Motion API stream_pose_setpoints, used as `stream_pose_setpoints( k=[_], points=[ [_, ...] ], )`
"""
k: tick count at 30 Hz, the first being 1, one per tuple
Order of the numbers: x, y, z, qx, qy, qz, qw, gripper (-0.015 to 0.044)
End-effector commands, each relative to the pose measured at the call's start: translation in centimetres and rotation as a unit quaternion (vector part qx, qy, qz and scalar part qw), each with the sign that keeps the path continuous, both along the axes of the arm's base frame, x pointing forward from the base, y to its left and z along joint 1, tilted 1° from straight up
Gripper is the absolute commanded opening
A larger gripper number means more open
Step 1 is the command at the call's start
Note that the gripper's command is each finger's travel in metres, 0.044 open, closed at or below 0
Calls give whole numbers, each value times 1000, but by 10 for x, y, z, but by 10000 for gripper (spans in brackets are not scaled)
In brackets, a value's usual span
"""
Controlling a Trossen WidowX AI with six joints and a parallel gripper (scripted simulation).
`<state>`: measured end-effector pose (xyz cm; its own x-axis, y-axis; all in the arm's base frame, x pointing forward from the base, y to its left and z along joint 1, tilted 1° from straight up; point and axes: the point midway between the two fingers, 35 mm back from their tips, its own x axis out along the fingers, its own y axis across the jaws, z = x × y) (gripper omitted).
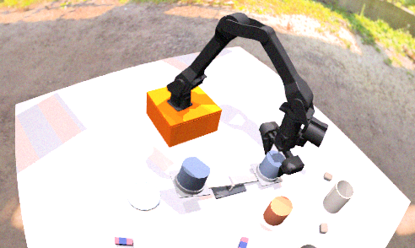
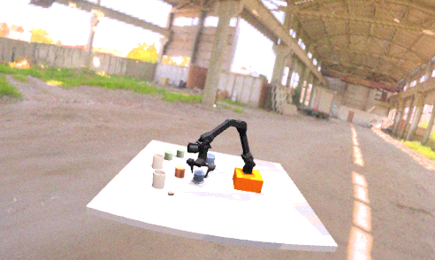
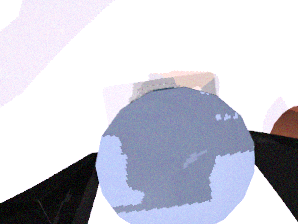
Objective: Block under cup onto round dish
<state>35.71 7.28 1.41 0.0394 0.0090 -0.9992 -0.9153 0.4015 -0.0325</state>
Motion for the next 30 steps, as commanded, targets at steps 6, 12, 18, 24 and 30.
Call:
stream_pose_setpoints(
  k=[6, 12, 18, 24, 30],
  points=[
    [-1, 0, -14, 2, 0, 2, 1000, 440],
    [-1, 0, -16, 2, 0, 2, 1000, 361],
    [-1, 0, -16, 2, 0, 2, 1000, 321],
    [-1, 0, -15, 2, 0, 2, 1000, 203],
    [1, 1, -8, 2, 0, 2, 1000, 45]
  ],
)
